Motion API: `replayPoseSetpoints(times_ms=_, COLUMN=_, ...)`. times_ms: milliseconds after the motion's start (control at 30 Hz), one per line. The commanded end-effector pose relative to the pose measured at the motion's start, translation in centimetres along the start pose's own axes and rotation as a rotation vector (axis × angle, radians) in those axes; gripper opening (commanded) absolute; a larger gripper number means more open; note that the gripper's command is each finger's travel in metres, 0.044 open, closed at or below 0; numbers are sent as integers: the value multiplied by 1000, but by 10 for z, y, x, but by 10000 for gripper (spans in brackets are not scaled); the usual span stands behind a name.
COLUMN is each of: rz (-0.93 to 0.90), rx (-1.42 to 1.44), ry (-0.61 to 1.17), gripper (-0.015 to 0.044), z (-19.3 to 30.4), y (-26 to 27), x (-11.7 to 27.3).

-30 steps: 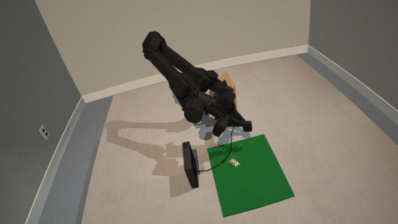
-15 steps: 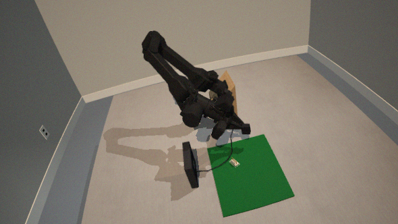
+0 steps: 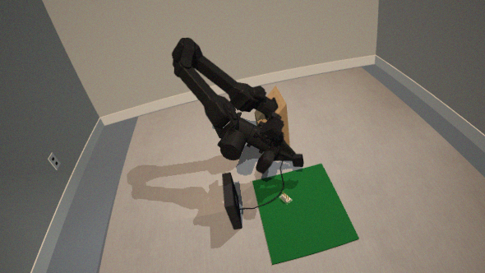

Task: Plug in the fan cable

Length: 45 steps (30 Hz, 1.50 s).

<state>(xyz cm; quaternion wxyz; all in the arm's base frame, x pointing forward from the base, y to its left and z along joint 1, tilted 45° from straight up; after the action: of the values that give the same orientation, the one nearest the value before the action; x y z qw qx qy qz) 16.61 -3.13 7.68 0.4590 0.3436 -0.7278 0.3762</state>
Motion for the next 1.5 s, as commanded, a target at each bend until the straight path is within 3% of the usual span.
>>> replayPoseSetpoints(times_ms=0, rz=-2, rx=6, ry=-7, gripper=0, z=3, y=-1, x=-1)
replayPoseSetpoints(times_ms=1467, rz=-3, rx=6, ry=-5, gripper=0, z=34, y=-9, x=-21)
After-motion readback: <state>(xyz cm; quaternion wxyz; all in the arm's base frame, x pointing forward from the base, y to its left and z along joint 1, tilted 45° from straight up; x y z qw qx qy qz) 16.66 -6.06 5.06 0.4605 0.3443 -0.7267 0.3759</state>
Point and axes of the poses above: the point midway between the two fingers, 35 mm back from their tips, its own x axis back along the fingers, its own y axis across the jaws, z = x × y, the point moved 10 cm from there along x, back along the fingers, and after that the axes turned 14 degrees about -x, right-handed, at the moved point
